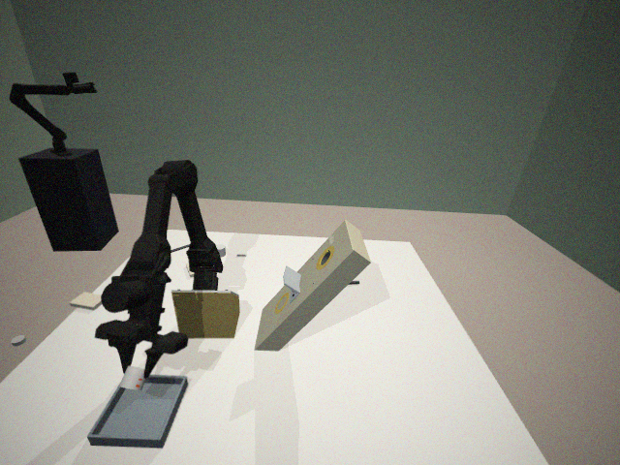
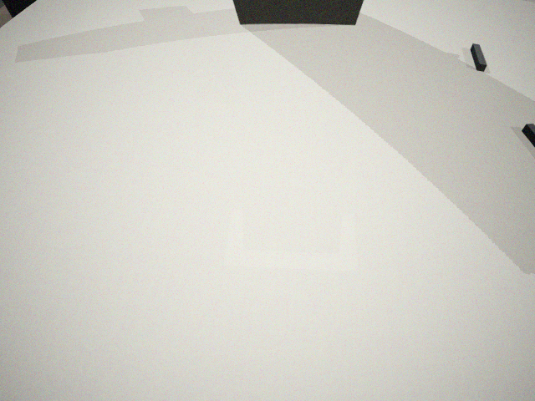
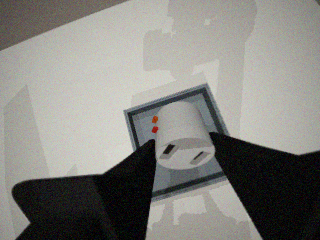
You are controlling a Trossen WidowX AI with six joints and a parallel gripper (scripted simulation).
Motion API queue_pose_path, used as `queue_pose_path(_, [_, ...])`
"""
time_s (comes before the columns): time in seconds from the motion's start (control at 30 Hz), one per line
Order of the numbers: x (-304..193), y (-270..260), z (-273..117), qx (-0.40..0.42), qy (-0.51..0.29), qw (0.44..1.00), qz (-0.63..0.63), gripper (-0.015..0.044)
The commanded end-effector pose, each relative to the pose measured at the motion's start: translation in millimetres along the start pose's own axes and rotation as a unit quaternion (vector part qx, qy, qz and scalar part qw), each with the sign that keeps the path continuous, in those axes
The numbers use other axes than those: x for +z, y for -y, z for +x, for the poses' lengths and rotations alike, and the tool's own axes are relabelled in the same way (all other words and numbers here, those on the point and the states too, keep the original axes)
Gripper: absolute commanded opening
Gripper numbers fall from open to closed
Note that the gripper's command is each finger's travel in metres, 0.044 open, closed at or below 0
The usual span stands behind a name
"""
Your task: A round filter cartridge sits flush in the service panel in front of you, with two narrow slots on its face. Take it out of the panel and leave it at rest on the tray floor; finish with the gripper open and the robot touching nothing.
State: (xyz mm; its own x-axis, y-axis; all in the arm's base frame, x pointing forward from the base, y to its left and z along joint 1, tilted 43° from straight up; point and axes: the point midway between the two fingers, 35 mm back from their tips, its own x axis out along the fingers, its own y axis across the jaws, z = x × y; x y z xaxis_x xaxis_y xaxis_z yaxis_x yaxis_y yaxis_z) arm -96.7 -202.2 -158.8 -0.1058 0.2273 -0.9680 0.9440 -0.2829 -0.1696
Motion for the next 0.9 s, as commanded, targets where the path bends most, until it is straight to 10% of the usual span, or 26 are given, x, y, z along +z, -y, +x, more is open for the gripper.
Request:
queue_pose_path(0.0, [-2.8,2.9,5.3,-0.005,0.001,1.0,0.008,0.0])
queue_pose_path(0.7, [-39.9,2.8,67.3,-0.005,0.001,1.0,0.008,0.0])
queue_pose_path(0.87, [-38.0,2.3,63.8,-0.004,-0.003,1.0,0.011,0.0131])
